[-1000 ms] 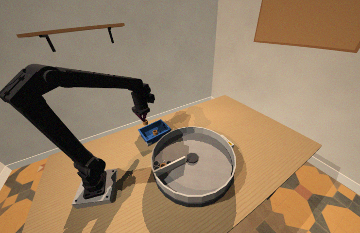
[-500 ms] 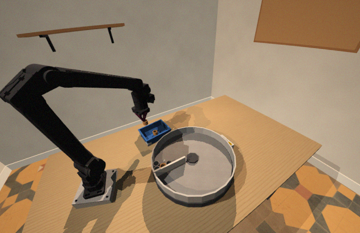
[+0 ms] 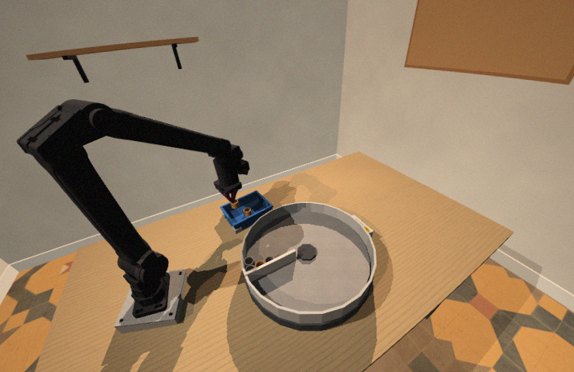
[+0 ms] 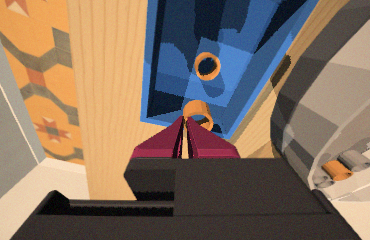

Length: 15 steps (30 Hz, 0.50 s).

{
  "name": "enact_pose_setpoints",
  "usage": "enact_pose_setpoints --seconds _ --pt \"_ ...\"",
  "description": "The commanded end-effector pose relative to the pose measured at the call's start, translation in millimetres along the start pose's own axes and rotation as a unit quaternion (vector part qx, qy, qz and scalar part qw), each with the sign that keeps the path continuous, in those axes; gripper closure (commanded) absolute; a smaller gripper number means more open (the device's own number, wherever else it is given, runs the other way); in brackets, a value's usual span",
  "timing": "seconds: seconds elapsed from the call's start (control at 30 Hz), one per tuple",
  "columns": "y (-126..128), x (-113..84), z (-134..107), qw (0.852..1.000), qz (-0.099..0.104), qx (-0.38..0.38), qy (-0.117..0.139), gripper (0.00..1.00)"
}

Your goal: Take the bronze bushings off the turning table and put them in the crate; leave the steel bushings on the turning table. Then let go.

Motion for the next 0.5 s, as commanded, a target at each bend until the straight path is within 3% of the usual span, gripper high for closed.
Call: enact_pose_setpoints --seconds 0.0,0.1,0.17,0.47 --pt "-4.4 13.9 1.7 1.0 0.0 -0.001 -0.002 1.0" --pt "-3.6 17.0 1.3 1.0 0.0 -0.002 -0.002 1.0" --pt "-4.3 8.3 1.0 1.0 0.003 -0.001 -0.012 1.0" --pt "-4.5 8.7 0.3 1.0 0.002 -0.001 -0.009 1.0"
Point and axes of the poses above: the point where the finger pads meet when closed, its own x axis out along the fingers, its own y axis across the jaws, z = x × y, the point moved 10 cm from there along -x, back along the fingers, and after that the axes turned 3 degrees about x, right-handed, at the moved point
